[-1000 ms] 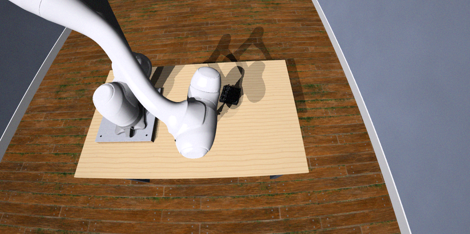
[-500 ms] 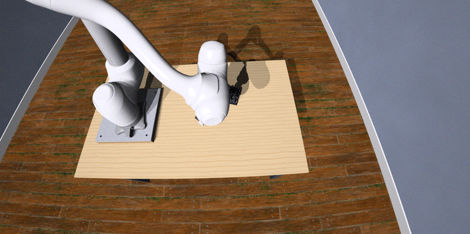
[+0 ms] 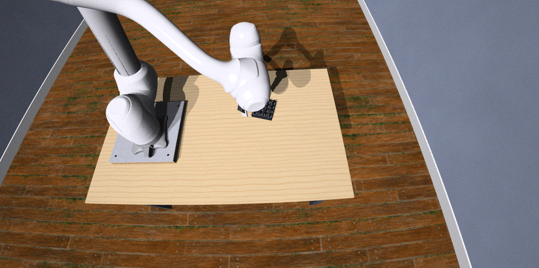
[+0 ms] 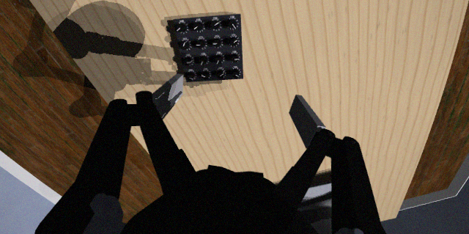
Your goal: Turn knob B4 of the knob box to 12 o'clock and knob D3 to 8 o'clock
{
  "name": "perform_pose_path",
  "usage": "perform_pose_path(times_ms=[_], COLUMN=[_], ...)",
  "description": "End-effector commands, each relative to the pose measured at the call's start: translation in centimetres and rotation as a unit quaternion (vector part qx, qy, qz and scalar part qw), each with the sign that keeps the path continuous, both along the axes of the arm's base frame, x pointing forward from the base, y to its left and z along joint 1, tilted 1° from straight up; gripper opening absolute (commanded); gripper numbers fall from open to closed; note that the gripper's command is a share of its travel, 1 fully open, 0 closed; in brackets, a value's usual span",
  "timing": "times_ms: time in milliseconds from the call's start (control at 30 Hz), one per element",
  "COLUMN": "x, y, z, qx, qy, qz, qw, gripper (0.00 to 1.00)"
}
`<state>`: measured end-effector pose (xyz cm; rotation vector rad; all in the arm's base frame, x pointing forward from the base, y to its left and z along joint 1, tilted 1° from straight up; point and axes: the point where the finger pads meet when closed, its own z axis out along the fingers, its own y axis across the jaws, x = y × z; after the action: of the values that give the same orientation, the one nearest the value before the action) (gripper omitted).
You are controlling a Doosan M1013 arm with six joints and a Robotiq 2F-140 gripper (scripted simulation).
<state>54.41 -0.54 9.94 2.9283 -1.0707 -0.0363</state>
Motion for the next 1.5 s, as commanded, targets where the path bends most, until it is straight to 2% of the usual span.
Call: perform_pose_path(times_ms=[0,267,1467], x=[1.2,1.7,1.7], y=[2.4,3.8,3.8], z=[0.3,0.5,0.5], qx=[0.009,0.015,0.015], qy=[-0.012,-0.019,-0.019], qz=[0.011,0.017,0.018], qw=[1.0,1.0,1.0], gripper=[1.0,1.0,1.0])
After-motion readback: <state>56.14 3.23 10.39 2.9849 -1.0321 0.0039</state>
